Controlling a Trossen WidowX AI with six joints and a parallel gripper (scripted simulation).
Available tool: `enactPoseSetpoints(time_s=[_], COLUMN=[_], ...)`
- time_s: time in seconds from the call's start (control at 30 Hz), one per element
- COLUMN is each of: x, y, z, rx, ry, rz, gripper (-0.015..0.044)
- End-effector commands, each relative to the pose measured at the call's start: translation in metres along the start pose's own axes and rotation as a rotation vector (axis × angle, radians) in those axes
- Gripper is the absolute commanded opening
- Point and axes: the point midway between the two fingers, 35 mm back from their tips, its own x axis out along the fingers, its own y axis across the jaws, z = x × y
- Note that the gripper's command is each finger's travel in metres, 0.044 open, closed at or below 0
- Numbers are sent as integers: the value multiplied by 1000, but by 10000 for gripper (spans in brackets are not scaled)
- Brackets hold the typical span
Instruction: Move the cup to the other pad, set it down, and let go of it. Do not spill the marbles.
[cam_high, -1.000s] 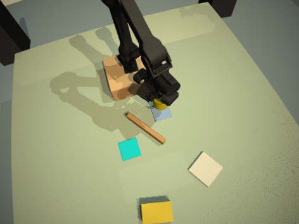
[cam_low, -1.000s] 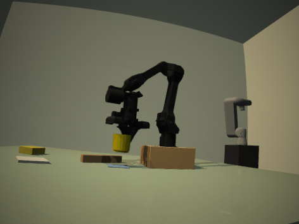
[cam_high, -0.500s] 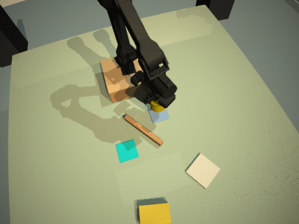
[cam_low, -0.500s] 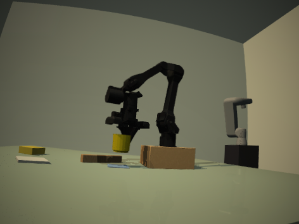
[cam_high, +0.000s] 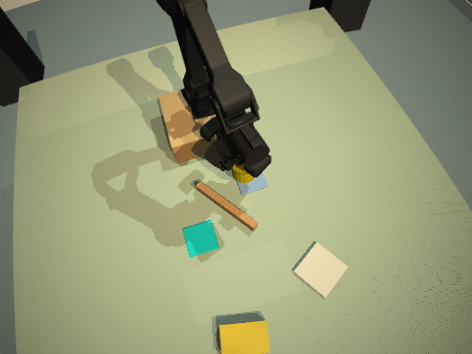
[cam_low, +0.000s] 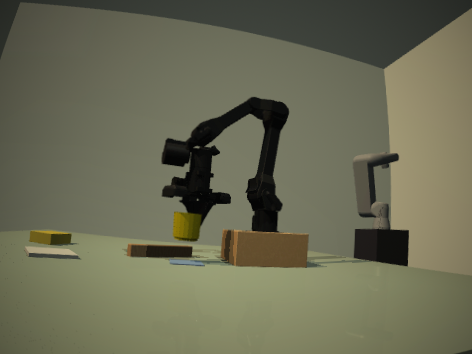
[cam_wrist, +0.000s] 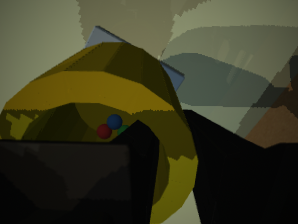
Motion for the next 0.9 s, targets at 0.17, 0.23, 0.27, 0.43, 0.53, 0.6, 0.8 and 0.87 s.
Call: enactPoseSetpoints(time_s=[0.17, 0.23, 0.27, 0.43, 0.53, 0.6, 0.8, 0.87], x=[-1, -1, -1, -1, -2, -2, -2, -2], y=[3, 4, 4, 4, 4, 4, 5, 5], z=[16, 19, 21, 30, 36, 39, 51, 55], rx=[-2, -2, -2, -2, -2, -2, -2, -2], ry=[-2, -2, -2, -3, -4, -4, -5, -6], rz=[9, 9, 9, 9, 9, 10, 10, 10], gripper=[0, 0, 0, 0, 0, 0, 0, 0])
